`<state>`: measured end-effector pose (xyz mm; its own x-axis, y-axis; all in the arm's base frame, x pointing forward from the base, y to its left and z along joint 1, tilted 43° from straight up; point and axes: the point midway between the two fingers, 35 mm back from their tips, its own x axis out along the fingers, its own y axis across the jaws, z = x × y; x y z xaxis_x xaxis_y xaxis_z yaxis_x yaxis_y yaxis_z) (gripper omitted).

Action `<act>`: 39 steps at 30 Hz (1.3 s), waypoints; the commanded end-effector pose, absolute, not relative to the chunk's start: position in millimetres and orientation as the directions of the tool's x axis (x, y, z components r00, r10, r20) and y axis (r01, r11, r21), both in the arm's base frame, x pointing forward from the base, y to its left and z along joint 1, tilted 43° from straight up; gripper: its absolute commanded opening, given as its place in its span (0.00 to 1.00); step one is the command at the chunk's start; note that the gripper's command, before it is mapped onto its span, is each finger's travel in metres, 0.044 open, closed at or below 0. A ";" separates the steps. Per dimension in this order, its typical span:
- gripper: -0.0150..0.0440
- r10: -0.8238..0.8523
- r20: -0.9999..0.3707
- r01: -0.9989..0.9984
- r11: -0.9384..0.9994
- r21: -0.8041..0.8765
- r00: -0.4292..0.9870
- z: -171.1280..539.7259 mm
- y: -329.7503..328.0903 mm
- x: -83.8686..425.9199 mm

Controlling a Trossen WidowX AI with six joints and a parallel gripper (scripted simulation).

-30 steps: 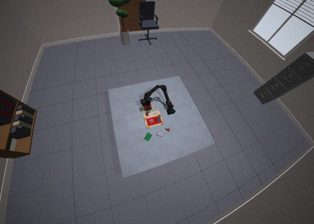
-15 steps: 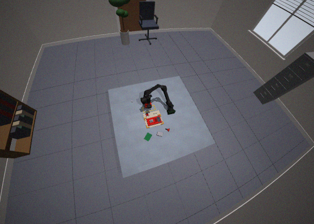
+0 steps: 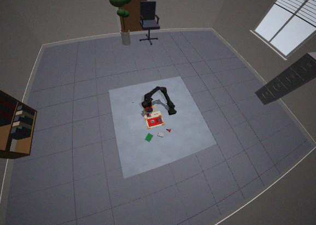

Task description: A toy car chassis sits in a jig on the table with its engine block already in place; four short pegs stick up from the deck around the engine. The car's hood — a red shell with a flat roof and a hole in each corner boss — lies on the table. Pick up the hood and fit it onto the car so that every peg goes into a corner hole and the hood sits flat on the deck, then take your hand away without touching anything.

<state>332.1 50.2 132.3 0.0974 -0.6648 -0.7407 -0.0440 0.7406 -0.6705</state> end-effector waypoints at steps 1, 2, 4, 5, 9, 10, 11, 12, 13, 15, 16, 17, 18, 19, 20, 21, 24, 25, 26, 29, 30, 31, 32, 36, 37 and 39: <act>0.25 -0.660 -0.745 -0.046 0.745 -0.666 0.096 119.0 65.8 334.2; 0.25 -0.660 -0.746 -0.049 0.745 -0.665 0.096 114.8 70.8 334.5; 0.25 -0.659 -0.746 -0.054 0.745 -0.664 0.095 106.2 80.7 334.5; 0.25 -0.658 -0.747 -0.057 0.745 -0.664 0.095 101.9 85.6 334.4; 0.25 -0.657 -0.748 -0.066 0.745 -0.664 0.094 84.6 105.0 332.9; 0.25 -0.657 -0.748 -0.068 0.745 -0.664 0.094 80.4 109.6 332.4; 0.25 -0.658 -0.748 -0.070 0.745 -0.664 0.093 76.2 114.2 331.8; 0.25 -0.658 -0.748 -0.072 0.744 -0.664 0.093 71.9 118.8 331.2; 0.25 -0.658 -0.747 -0.074 0.744 -0.664 0.093 67.6 123.4 330.4; 0.25 -0.659 -0.747 -0.078 0.743 -0.665 0.092 59.0 132.4 328.5; 0.25 -0.659 -0.746 -0.080 0.742 -0.665 0.092 54.7 136.8 327.4; 0.25 -0.660 -0.746 -0.082 0.742 -0.666 0.092 50.3 141.2 326.2; 0.25 -0.660 -0.745 -0.084 0.741 -0.667 0.091 45.9 145.6 324.9; 0.25 -0.661 -0.745 -0.086 0.740 -0.667 0.091 41.4 149.9 323.5; 0.25 -0.662 -0.744 -0.088 0.739 -0.668 0.091 36.9 154.1 321.9; 0.25 -0.663 -0.744 -0.090 0.738 -0.669 0.090 32.4 158.3 320.3; 0.25 -0.666 -0.741 -0.095 0.735 -0.672 0.090 19.1 170.5 314.8; 0.25 -0.667 -0.740 -0.095 0.734 -0.673 0.090 15.6 173.6 313.3; 0.25 -0.667 -0.739 -0.096 0.733 -0.673 0.090 13.5 175.5 312.3; 0.25 -0.668 -0.739 -0.096 0.733 -0.674 0.090 13.6 174.6 312.4; 0.25 -0.668 -0.739 -0.096 0.733 -0.674 0.090 13.2 173.5 312.7; 0.25 -0.668 -0.739 -0.096 0.733 -0.674 0.090 12.3 172.1 313.0; 0.25 -0.668 -0.739 -0.096 0.733 -0.674 0.090 10.9 170.6 313.3; 0.25 -0.668 -0.739 -0.096 0.733 -0.674 0.091 1.1 161.6 315.3; 0.25 -0.668 -0.739 -0.096 0.733 -0.674 0.091 -2.0 158.9 315.8; 0.25 -0.668 -0.739 -0.096 0.732 -0.674 0.091 -8.3 153.3 316.7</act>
